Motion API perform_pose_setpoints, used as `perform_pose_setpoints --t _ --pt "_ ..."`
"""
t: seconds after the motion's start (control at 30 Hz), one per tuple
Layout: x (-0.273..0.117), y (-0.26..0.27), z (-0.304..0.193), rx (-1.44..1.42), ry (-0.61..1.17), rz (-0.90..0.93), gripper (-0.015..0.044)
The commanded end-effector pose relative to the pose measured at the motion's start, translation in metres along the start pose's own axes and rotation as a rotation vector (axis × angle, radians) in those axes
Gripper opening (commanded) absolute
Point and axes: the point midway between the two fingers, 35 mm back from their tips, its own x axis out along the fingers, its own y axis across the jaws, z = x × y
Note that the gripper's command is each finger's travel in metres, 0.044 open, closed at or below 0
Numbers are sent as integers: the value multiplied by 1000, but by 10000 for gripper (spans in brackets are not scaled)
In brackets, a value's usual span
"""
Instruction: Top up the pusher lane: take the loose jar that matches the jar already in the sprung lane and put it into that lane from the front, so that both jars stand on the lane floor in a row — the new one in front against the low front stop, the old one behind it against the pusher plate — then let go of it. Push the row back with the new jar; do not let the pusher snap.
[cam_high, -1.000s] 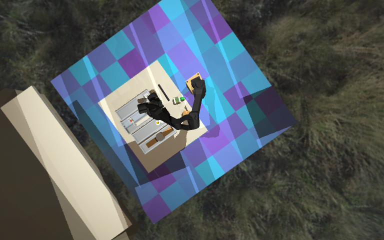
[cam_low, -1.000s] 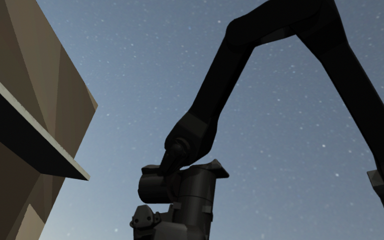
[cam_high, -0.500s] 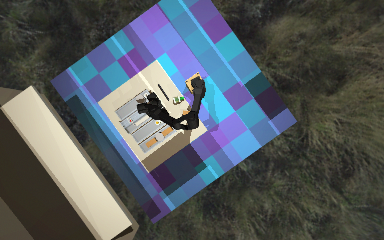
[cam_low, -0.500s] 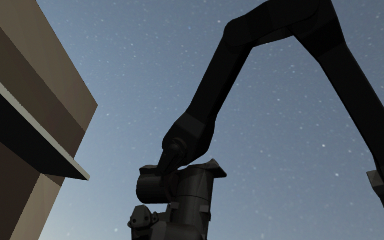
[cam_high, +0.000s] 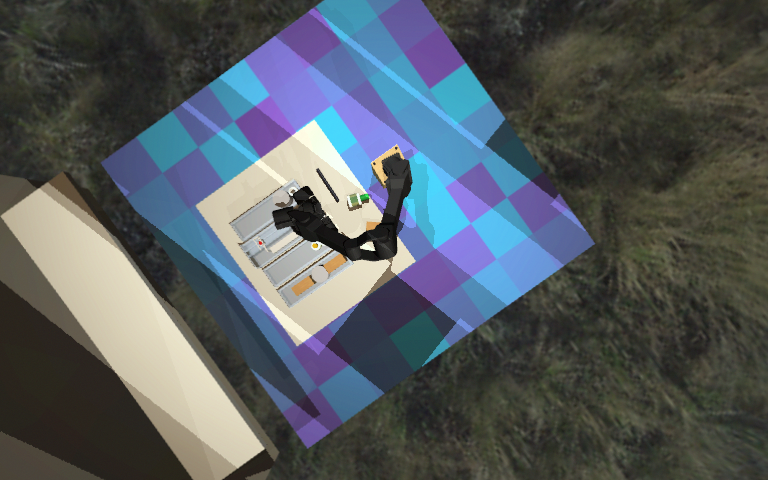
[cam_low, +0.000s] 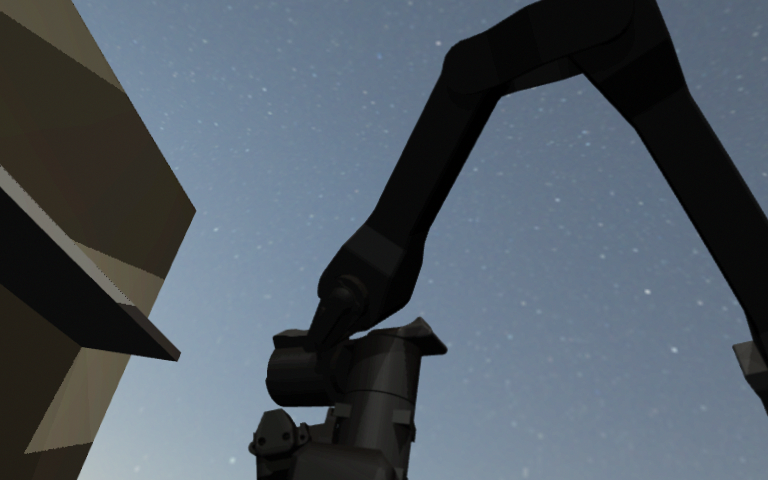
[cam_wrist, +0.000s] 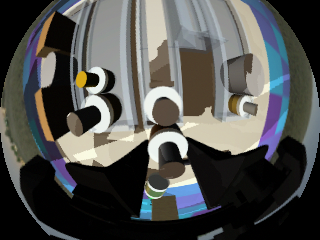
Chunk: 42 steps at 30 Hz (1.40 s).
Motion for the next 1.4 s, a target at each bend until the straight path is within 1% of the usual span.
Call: perform_pose_setpoints --t 0.0,1.37 --pt "-2 1 11 -19 -22 -1 0" --pt "-4 3 27 -20 -22 -1 0"
